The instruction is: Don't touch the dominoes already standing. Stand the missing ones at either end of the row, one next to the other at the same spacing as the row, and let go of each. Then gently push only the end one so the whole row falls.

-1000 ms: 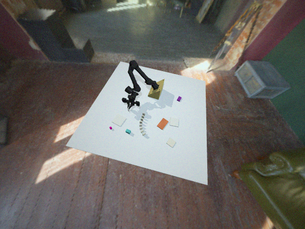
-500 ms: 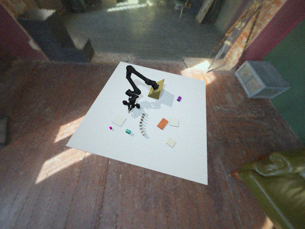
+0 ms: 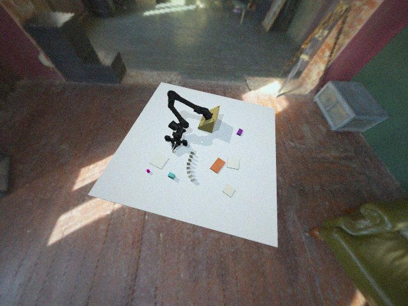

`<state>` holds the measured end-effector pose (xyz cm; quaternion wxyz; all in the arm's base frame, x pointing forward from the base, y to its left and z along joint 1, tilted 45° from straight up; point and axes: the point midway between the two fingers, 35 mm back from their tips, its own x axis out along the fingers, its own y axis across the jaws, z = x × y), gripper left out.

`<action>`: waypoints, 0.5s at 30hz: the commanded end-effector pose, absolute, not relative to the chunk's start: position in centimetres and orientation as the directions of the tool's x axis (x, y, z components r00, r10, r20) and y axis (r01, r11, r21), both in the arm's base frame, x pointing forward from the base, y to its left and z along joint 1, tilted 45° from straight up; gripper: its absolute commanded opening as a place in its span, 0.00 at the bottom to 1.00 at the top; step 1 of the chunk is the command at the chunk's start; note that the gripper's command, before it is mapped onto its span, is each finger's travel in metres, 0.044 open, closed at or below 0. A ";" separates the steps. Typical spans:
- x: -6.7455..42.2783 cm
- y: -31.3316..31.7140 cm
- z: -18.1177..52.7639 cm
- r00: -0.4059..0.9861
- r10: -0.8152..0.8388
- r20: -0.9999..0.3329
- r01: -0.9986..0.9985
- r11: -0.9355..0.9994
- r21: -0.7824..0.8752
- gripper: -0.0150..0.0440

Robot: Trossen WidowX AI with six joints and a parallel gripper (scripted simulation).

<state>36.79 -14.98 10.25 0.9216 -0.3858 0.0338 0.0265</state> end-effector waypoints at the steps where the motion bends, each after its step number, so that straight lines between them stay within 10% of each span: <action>1: 36.9 -15.0 10.2 0.996 0.027 -0.081 -0.077 0.697 -0.713 0.33; 15: 36.9 -15.0 10.2 0.996 0.027 -0.081 -0.077 0.697 -0.713 0.96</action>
